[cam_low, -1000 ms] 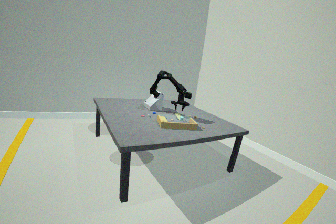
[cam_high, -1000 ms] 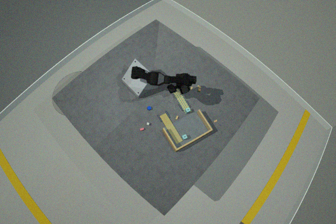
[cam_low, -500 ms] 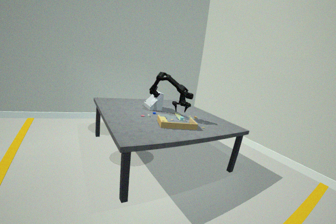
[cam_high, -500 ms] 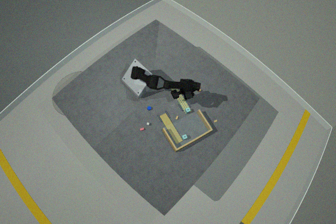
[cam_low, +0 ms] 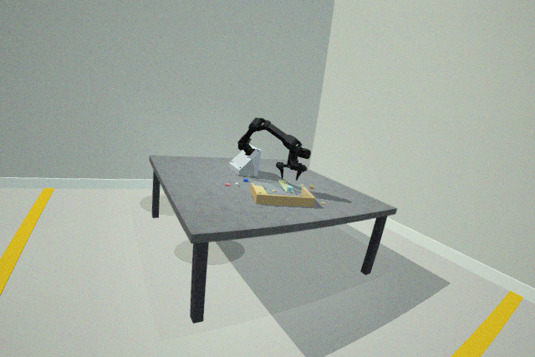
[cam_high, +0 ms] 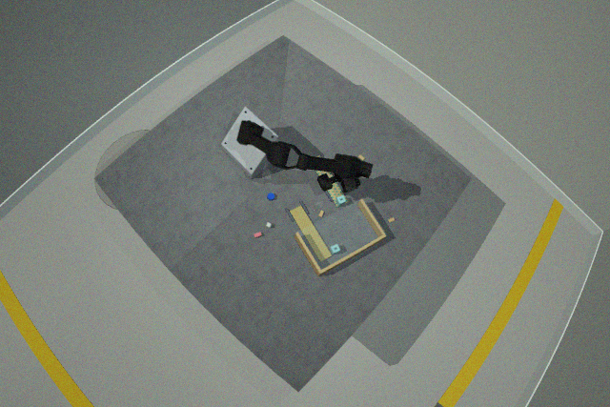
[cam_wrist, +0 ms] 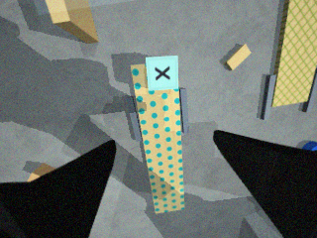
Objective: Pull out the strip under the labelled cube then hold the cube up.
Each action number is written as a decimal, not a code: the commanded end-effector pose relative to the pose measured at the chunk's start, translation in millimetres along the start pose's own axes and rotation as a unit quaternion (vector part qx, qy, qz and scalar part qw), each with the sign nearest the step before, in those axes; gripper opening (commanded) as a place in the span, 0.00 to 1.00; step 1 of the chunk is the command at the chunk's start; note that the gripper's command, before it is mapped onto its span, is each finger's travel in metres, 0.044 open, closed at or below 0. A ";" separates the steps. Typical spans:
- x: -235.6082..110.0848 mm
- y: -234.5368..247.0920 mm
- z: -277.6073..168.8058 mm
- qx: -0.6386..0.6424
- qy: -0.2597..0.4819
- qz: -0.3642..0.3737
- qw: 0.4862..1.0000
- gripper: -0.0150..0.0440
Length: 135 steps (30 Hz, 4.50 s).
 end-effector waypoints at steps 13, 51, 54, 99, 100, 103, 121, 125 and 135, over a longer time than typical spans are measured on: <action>-2.7 -17.0 53.6 -0.001 -0.001 -0.003 1.000 0.96; 52.5 -18.6 53.8 -0.001 -0.001 -0.005 1.000 0.68; 50.4 -18.9 55.1 0.002 -0.001 -0.002 1.000 0.59; 7.2 -41.9 -32.0 -0.004 0.001 -0.004 1.000 0.25; 7.2 -42.8 -35.2 -0.004 0.002 -0.004 1.000 0.25; 7.2 -45.6 -44.9 -0.004 0.002 -0.004 1.000 0.25; -16.9 -57.3 -83.1 -0.005 0.003 -0.003 1.000 0.25; -27.9 -57.4 -83.4 -0.005 0.003 -0.003 1.000 0.25; -27.9 -57.4 -83.4 -0.005 0.003 -0.003 1.000 0.25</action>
Point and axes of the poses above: the point midway between the two fingers, 35 mm back from their tips, its own x axis out along the fingers, its own y axis across the jaws, z = x × y, the point moved 10 cm from there along -x, back along the fingers, and after that the axes turned 15 degrees about -x, right-handed, at the moved point
